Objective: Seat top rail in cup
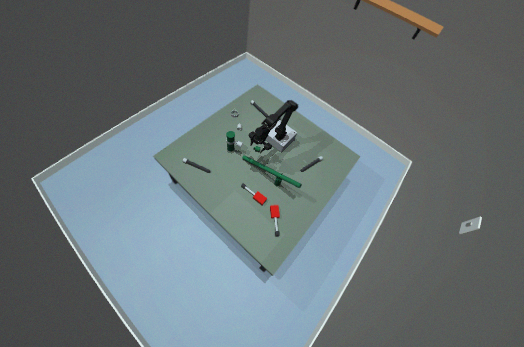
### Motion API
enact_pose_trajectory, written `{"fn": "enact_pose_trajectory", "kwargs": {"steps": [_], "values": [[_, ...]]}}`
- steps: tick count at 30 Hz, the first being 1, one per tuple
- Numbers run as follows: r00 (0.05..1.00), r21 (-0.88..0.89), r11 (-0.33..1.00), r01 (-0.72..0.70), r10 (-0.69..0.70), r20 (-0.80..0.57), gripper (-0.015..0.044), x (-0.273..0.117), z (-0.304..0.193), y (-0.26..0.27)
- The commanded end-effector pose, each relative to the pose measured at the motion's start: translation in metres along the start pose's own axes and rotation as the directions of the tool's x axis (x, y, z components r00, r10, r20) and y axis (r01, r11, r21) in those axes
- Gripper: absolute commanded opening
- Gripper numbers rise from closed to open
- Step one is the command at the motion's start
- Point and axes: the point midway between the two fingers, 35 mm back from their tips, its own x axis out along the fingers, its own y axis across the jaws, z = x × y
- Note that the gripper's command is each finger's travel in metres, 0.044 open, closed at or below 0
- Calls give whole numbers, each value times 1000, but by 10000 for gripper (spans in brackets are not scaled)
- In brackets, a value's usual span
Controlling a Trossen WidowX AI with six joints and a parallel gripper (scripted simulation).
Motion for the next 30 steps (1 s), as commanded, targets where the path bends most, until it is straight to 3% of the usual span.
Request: {"fn": "enact_pose_trajectory", "kwargs": {"steps": [1, 8, 15, 20, 27, 30], "values": [[1000, -125, 992, -9, 6, -24, 440, 4, -2, -12], [996, -579, 811, -78, 43, -74, 440, 11, -10, -57], [992, -892, 436, -117, 92, -85, 440, 13, -21, -102], [990, -991, 105, -81, 127, -68, 440, 11, -33, -135], [987, -980, -199, 4, 155, -28, 440, 6, -47, -168], [987, -965, -261, 18, 157, -24, 440, 5, -48, -171]]}}
